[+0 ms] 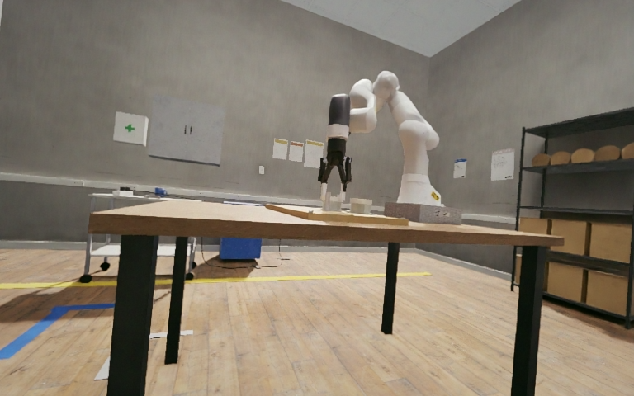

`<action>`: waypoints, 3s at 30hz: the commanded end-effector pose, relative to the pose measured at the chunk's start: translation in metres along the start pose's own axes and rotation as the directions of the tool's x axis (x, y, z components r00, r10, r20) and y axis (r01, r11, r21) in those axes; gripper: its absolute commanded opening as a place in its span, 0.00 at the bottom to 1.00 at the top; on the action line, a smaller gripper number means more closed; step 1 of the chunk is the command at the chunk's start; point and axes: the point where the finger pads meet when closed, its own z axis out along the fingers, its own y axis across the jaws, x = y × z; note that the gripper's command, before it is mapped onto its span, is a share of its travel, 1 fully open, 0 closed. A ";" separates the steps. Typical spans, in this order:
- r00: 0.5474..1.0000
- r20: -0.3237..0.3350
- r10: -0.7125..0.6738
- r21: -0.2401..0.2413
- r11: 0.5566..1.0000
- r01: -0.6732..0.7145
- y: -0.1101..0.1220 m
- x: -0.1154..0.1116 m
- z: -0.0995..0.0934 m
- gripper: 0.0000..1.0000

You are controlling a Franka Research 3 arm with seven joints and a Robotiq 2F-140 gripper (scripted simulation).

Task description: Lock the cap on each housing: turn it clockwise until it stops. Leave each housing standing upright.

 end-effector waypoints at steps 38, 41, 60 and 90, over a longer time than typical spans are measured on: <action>0.984 0.010 0.179 0.002 0.984 -0.179 0.003 -0.002 0.000 0.10; 0.984 0.010 0.179 0.002 0.984 -0.179 0.003 -0.002 0.000 0.10; 0.984 0.010 0.179 0.002 0.984 -0.179 0.003 -0.002 0.000 0.78; 0.984 0.010 0.179 0.002 0.984 -0.179 0.003 -0.002 -0.005 0.78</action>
